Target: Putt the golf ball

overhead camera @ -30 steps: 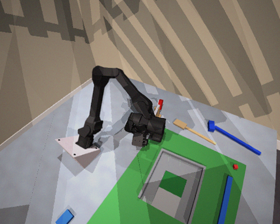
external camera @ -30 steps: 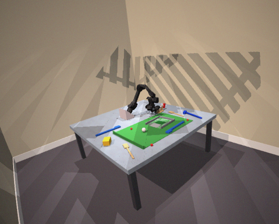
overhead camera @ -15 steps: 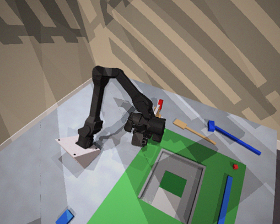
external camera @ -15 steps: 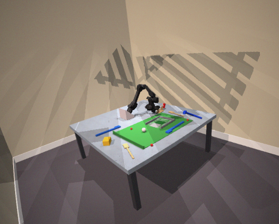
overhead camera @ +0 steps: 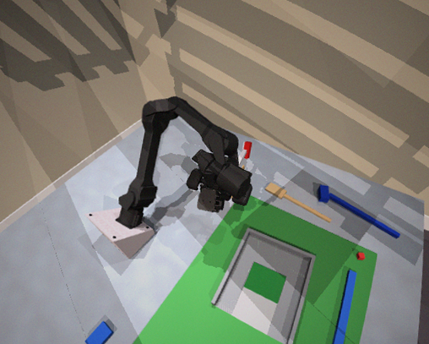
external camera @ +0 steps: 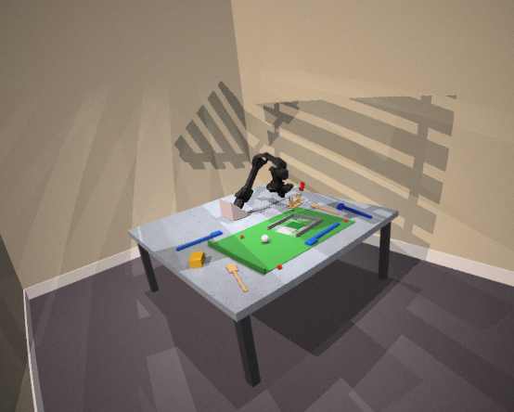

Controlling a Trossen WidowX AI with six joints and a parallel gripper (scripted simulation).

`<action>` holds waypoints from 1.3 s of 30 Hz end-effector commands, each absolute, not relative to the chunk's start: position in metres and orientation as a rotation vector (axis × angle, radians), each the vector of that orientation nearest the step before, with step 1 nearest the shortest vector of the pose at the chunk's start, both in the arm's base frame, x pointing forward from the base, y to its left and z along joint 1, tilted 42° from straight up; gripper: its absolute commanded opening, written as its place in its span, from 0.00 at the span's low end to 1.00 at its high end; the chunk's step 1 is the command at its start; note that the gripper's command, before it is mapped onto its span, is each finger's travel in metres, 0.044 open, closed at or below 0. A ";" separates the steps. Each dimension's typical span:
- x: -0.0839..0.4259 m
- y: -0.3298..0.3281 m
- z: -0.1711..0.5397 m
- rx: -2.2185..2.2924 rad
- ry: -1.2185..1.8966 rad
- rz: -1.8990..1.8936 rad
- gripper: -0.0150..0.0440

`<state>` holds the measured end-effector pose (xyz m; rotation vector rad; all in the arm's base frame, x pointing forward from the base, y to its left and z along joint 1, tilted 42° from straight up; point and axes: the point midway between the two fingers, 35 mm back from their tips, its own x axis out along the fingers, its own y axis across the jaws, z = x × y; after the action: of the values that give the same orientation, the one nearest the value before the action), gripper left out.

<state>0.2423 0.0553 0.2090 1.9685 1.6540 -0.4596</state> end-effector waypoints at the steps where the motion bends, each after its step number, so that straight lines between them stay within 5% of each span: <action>1: 0.237 0.042 0.230 1.987 1.631 -0.445 0.25; 39: 0.271 -0.173 0.078 2.454 1.056 -1.559 0.25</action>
<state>0.2749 -0.1479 0.0930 2.4065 1.1529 -1.4478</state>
